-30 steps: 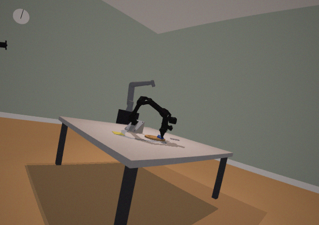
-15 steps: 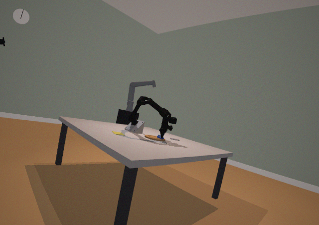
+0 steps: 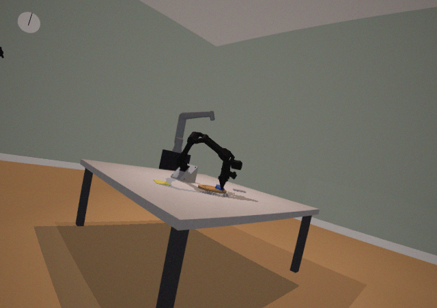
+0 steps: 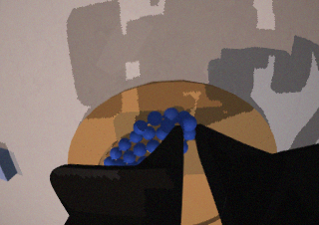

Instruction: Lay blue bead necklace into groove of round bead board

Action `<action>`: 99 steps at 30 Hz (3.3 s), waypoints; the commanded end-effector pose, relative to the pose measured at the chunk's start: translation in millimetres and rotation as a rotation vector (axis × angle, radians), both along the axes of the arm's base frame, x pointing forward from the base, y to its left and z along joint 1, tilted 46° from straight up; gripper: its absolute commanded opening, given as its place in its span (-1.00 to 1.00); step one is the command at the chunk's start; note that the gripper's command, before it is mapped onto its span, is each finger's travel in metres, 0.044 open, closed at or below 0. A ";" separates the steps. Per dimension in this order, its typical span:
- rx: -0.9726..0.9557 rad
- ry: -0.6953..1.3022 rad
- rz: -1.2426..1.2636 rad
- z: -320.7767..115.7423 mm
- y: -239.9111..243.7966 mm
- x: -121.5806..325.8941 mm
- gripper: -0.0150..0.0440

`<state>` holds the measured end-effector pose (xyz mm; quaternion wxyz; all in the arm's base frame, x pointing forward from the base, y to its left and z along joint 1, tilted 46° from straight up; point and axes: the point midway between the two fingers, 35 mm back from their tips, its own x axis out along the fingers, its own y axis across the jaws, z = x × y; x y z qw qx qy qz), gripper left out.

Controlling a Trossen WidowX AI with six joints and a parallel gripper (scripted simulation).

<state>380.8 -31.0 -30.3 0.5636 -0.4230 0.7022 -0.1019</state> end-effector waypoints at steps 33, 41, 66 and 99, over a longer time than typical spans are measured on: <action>-0.004 0.011 -0.004 -2.0 -3.4 -2.1 -0.49; 0.000 0.001 0.000 -0.1 -0.1 -0.1 -0.40; -0.004 0.011 -0.004 3.2 3.2 -1.1 1.00; 0.000 0.096 0.081 0.7 13.5 -5.6 0.80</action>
